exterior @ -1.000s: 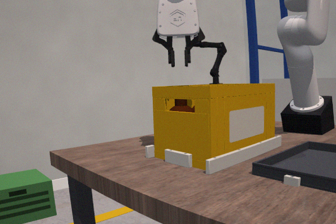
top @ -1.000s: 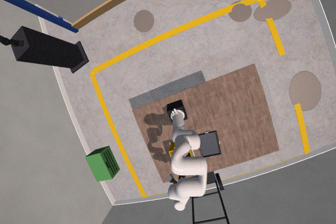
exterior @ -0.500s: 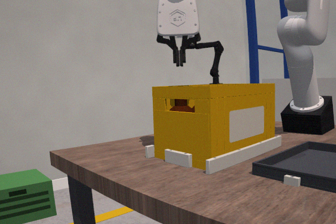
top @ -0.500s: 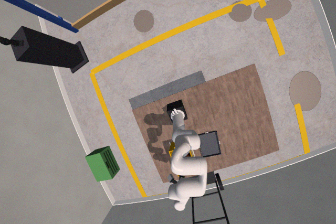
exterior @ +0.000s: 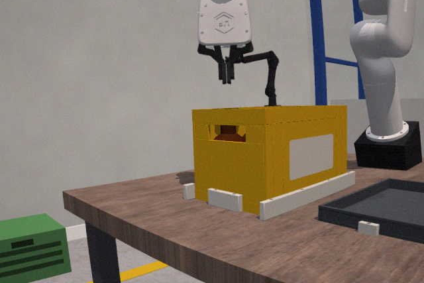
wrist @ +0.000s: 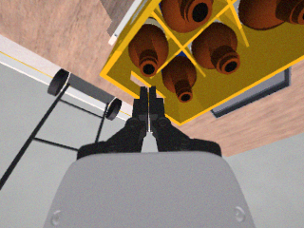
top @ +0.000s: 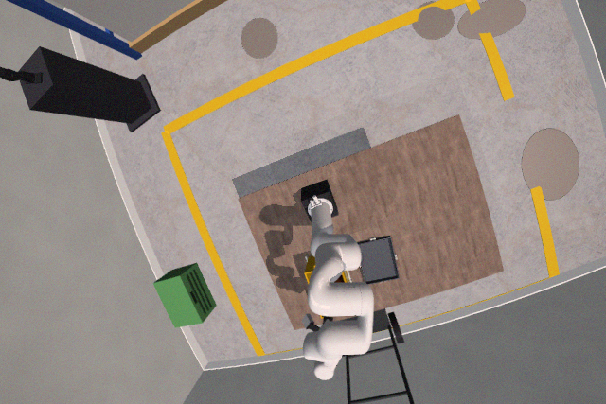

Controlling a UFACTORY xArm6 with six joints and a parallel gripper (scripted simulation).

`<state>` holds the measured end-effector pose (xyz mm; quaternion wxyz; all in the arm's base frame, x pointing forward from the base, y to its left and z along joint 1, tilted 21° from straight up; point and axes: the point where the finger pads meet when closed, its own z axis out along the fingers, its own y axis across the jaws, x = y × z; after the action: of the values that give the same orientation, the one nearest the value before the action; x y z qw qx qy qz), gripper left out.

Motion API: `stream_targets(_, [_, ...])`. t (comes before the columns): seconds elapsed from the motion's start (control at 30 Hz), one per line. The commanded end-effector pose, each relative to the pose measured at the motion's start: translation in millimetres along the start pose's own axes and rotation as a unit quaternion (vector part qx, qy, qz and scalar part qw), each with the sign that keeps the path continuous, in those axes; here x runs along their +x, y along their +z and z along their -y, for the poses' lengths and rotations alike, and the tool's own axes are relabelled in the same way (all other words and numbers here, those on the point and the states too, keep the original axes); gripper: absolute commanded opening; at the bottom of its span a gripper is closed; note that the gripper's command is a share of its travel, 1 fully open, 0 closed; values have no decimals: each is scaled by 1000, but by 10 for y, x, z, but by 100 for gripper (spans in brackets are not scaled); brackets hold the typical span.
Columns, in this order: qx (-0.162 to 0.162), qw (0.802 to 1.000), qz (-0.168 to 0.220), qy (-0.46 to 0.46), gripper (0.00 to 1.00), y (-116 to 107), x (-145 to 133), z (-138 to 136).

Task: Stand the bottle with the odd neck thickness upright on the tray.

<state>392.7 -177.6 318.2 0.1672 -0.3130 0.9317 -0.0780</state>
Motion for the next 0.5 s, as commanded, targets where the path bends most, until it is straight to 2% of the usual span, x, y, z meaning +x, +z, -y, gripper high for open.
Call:
stream_targets(0.0, [2,1000,1,0,0,-14,-55,-37])
stream_targets(0.03, [1,1000,0,0,0,-12,-136,-121])
stream_targets(0.1, [1,1000,0,0,0,-12,-136,-121])
stream_targets(0.17, [1,1000,0,0,0,-11,-360,-374])
stream_targets(0.33, [2,1000,1,0,0,-17,-555,-629])
stream_targets(0.47, [2,1000,1,0,0,-17,-561,-638])
